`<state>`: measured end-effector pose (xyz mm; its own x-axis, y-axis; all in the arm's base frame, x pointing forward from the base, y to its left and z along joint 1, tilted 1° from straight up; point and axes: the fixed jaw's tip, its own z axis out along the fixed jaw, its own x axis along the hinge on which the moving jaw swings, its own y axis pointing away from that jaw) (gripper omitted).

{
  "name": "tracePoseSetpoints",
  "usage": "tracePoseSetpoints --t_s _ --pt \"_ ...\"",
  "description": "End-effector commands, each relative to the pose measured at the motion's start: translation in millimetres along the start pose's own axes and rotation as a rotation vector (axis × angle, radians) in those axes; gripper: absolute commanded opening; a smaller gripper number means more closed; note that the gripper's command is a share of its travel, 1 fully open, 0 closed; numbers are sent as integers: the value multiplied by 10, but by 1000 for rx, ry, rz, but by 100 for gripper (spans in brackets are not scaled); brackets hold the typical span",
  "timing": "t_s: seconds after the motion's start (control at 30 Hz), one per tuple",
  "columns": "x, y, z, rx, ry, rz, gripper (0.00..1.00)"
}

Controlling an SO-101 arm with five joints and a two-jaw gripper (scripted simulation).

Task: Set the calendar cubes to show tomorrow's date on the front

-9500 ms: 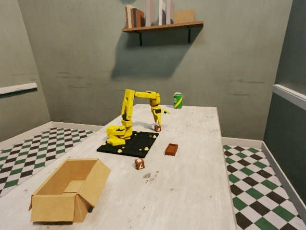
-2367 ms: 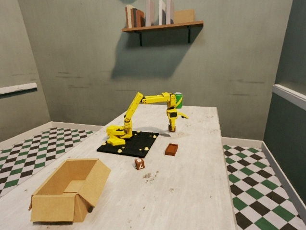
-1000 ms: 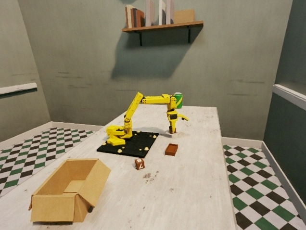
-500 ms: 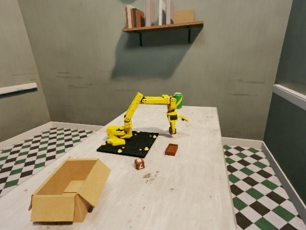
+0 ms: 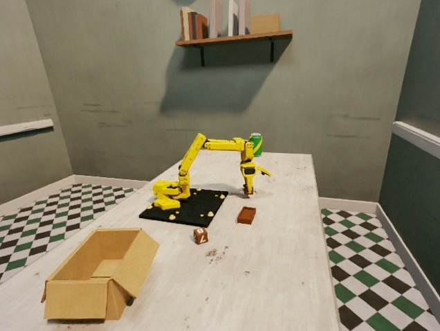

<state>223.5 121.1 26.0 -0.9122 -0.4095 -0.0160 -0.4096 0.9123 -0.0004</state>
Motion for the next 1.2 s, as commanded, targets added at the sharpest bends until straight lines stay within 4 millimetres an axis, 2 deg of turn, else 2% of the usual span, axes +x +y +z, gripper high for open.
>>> tracePoseSetpoints --t_s 0.0,1.17 --pt "32 -16 65 0 23 1 0" --pt "34 -14 192 0 23 1 0"
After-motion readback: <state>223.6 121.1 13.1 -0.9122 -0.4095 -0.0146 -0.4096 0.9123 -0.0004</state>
